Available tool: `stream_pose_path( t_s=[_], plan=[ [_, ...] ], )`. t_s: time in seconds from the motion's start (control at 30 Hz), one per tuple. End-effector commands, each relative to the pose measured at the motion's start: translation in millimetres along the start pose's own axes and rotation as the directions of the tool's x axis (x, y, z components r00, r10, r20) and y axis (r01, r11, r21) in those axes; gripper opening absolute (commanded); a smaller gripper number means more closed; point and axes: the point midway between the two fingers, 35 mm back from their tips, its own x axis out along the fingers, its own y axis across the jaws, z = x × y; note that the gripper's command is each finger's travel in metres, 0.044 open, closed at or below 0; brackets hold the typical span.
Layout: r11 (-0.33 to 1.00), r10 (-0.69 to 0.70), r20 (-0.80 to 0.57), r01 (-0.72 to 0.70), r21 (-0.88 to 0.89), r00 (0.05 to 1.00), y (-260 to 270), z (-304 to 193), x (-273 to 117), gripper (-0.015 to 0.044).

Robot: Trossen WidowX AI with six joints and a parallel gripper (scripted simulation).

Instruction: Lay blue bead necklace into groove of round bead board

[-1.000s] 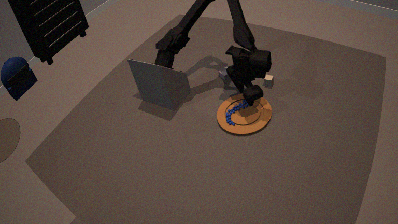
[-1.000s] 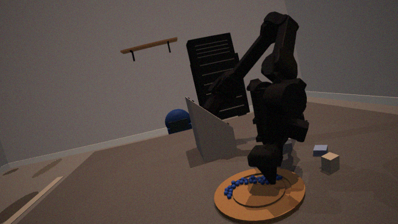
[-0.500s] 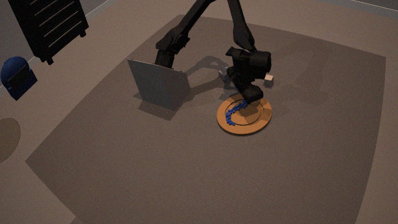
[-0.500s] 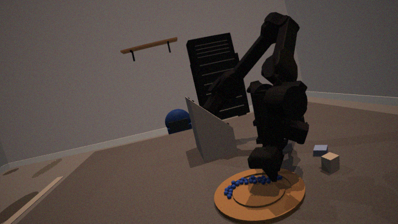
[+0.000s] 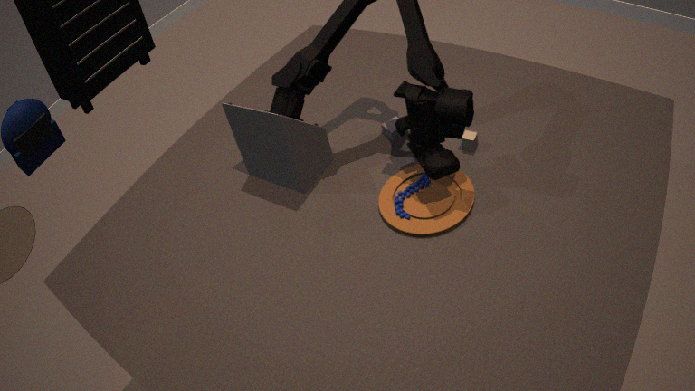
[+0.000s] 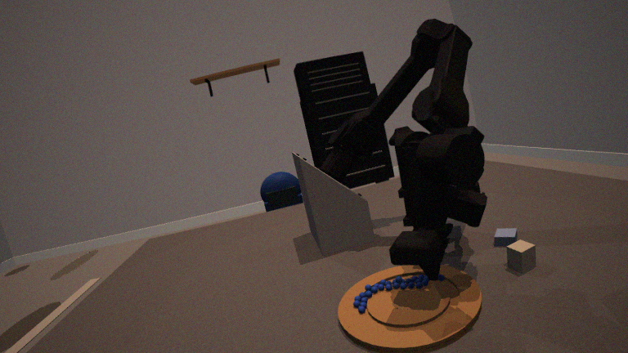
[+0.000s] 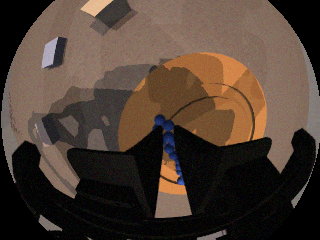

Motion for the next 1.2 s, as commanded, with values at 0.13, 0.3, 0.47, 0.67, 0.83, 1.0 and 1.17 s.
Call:
stream_pose_path(
  t_s=[0.13,0.3,0.47,0.67,0.83,1.0,1.17],
  plan=[
    [1.0,0.009,0.005,-0.009,-0.004,1.0,1.9,1.4,0.7,0.0],
    [1.0,0.01,0.006,-0.01,0.001,1.0,2.1,0.6,-6.1,0.0],
    [1.0,0.009,0.006,-0.009,0.001,1.0,-2.5,1.9,-6.1,0.0],
    [1.0,0.008,0.006,-0.008,0.0,1.0,-21.4,6.5,-6.3,0.0],
    [1.0,0.008,0.006,-0.008,-0.001,1.0,-36.7,9.2,-6.2,0.0],
    [1.0,0.008,0.006,-0.008,-0.001,1.0,-38.7,9.5,-6.2,0.0],
    [1.0,0.008,0.007,-0.008,-0.001,1.0,-38.6,9.5,-1.6,0.0]
  ],
)
